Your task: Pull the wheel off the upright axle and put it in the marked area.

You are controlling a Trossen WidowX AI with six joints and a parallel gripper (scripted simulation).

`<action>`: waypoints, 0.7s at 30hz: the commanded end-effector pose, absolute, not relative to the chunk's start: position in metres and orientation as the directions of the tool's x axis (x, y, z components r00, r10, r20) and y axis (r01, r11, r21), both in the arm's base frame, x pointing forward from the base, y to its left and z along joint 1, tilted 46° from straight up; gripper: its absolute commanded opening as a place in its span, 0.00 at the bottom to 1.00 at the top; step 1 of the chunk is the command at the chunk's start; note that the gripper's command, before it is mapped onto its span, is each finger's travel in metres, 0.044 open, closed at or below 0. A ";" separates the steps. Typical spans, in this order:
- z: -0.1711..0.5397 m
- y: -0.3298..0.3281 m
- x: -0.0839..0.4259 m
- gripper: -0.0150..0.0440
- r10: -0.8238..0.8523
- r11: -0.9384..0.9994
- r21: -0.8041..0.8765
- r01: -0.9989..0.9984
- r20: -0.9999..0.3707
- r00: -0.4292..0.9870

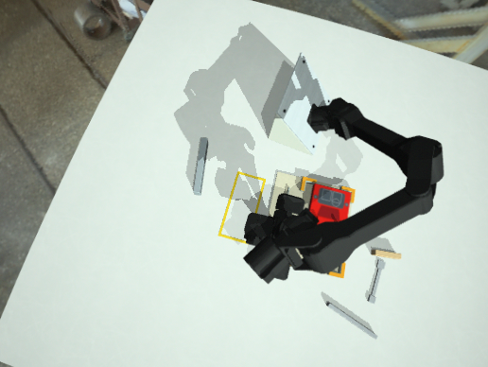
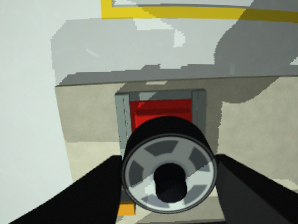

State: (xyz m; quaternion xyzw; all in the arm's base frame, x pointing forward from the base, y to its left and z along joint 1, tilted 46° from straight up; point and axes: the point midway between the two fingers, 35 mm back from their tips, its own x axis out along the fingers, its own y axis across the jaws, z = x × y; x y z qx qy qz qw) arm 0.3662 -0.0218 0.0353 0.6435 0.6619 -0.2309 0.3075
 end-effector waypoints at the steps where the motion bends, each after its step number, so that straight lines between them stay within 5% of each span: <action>1: 0.038 -0.027 0.367 0.25 0.707 0.062 0.093 0.994 -0.707 0.023; 21: 0.043 -0.031 0.367 0.25 0.707 0.060 0.093 0.994 -0.707 0.024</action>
